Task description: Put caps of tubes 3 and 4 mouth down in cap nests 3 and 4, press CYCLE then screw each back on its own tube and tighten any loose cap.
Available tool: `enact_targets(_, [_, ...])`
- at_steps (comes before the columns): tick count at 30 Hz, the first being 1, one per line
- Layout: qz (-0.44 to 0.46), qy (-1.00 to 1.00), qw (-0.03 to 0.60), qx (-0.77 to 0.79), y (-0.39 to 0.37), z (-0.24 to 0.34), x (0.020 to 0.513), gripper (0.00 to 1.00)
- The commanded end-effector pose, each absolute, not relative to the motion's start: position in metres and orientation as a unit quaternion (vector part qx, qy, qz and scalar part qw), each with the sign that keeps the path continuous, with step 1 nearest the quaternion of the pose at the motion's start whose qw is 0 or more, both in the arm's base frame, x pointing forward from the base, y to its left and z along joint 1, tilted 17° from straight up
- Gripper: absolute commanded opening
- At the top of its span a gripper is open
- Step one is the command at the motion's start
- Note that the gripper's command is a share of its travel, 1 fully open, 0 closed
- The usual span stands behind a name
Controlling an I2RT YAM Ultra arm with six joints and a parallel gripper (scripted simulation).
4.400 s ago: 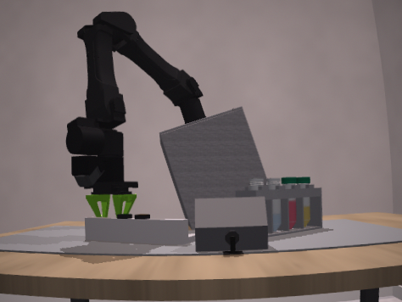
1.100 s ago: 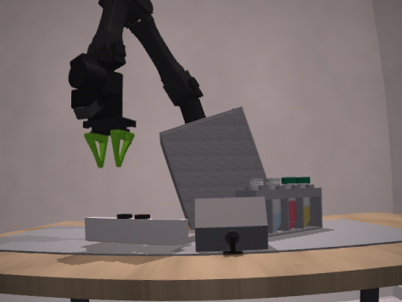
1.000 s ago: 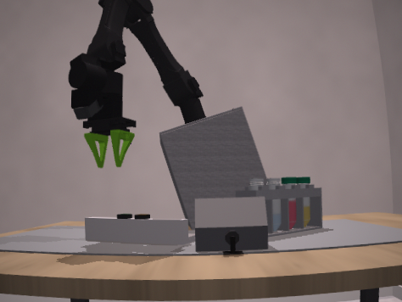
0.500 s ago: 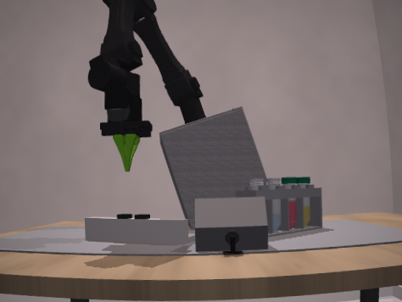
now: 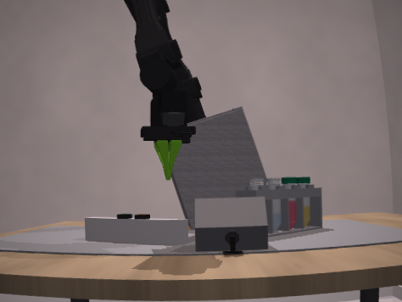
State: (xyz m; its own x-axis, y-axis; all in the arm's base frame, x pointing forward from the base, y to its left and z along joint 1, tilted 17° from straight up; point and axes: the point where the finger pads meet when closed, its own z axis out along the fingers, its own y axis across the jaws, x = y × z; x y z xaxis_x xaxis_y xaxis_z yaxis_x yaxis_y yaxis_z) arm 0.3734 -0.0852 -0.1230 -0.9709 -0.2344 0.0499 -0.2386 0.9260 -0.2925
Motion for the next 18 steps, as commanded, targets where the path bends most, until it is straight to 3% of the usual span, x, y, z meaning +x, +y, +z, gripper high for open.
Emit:
enact_targets(1, [0.152,-0.983,-0.01,0.105,-0.063,-0.124,0.392,0.0])
enact_targets(18, [0.151,-0.983,-0.011,0.106,0.038,-0.175,0.446,0.0])
